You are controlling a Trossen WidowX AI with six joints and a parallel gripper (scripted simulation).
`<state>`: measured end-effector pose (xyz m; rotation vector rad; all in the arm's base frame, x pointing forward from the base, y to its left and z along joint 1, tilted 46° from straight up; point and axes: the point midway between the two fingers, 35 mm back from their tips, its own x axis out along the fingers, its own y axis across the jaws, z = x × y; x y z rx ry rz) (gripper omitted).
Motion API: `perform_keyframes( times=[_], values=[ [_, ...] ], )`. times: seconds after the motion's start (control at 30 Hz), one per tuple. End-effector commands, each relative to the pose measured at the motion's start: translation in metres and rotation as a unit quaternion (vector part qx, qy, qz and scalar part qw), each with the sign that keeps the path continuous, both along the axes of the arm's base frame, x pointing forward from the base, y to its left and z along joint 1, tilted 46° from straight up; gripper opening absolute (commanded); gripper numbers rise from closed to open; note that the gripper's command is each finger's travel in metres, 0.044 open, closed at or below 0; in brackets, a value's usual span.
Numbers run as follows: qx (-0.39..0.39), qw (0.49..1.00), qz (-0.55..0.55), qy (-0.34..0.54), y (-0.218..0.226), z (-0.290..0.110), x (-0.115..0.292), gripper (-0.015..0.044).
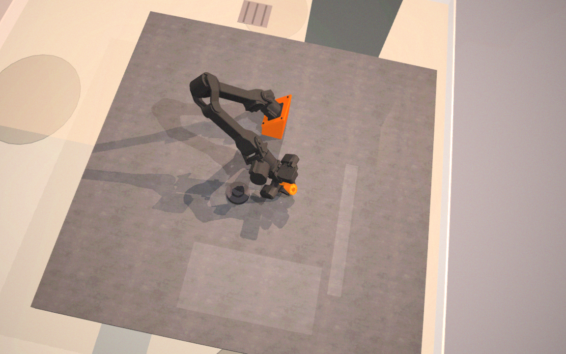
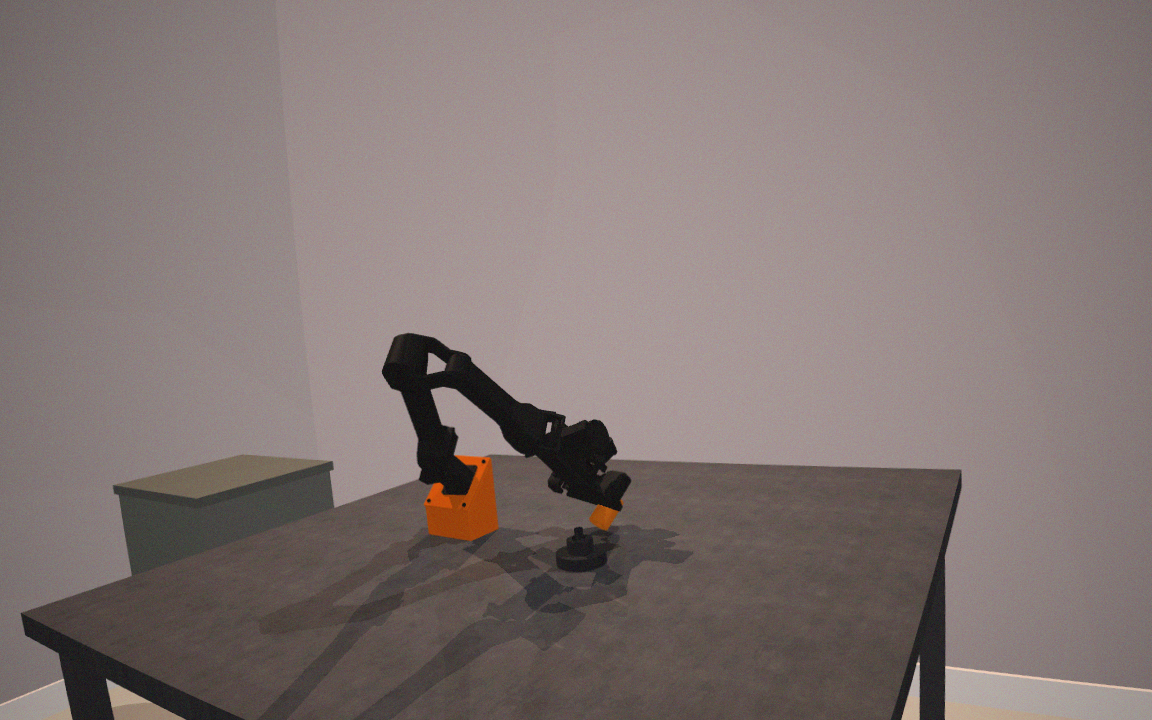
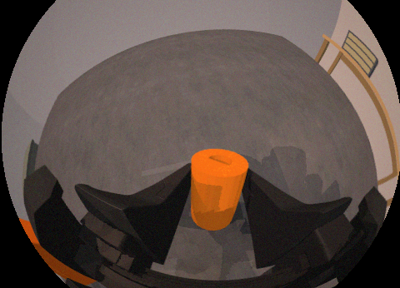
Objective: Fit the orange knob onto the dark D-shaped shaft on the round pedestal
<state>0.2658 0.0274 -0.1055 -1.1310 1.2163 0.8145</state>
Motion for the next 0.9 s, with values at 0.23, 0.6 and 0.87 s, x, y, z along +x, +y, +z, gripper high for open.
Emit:
perform_keyframes(
  times=[0.23, 0.6, 0.87],
  values=[
    [0.077, 0.997, 0.021, -0.022, -0.008, 0.007, -0.005, 0.0179],
    [0.148, 0.987, 0.038, -0.042, -0.016, 0.012, -0.009, 0.0179],
    [0.2, 0.977, 0.05, -0.056, -0.022, 0.015, -0.012, 0.0179]
  ],
)
